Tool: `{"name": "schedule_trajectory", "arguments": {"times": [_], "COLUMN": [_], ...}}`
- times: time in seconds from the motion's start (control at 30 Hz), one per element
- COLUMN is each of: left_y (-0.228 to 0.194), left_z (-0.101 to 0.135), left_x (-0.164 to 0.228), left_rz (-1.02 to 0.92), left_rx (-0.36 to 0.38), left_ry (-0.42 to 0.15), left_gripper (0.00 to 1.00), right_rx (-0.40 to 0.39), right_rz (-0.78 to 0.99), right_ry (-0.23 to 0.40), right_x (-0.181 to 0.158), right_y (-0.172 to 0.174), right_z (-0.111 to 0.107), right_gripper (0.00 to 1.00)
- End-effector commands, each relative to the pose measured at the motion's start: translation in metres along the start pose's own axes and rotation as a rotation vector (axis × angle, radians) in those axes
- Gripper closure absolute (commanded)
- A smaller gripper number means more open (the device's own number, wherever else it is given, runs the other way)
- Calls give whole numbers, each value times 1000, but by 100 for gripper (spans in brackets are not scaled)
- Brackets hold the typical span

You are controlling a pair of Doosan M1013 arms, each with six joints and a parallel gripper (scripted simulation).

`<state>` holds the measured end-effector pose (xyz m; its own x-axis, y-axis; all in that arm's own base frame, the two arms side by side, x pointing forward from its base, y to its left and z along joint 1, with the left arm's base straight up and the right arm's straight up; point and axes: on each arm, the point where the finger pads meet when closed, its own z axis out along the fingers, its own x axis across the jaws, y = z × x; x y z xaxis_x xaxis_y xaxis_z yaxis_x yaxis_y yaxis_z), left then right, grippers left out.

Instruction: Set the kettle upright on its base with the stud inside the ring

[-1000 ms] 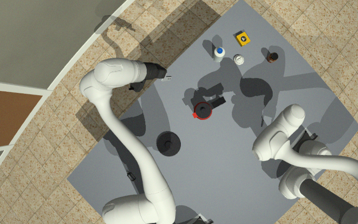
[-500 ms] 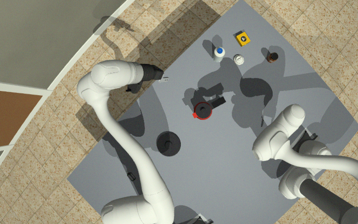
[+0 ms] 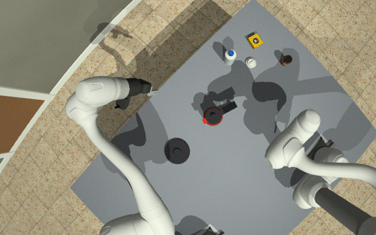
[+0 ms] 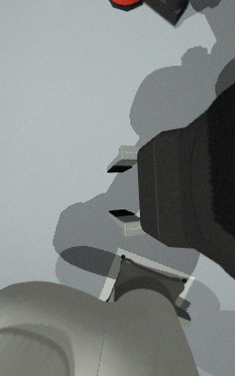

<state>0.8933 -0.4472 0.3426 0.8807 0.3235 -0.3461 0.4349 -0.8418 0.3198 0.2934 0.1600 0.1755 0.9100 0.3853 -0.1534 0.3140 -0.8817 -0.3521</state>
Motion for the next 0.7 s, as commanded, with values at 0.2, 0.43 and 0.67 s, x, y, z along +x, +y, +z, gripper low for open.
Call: {"name": "schedule_trajectory", "arguments": {"times": [0.2,0.43,0.67], "left_y": [-81,-200,-328], "left_z": [-38,-84,-124], "left_x": [56,113,147], "left_rz": [-150,-358,-613], "left_rx": [4,8,9], "left_ry": [26,51,71], "left_gripper": [0,0,0], "right_rx": [0,0,0], "right_rz": [0,0,0], "right_ry": [1,1,1], "right_x": [0,0,0], "right_y": [0,0,0], "right_z": [0,0,0], "right_gripper": [0,0,0]}}
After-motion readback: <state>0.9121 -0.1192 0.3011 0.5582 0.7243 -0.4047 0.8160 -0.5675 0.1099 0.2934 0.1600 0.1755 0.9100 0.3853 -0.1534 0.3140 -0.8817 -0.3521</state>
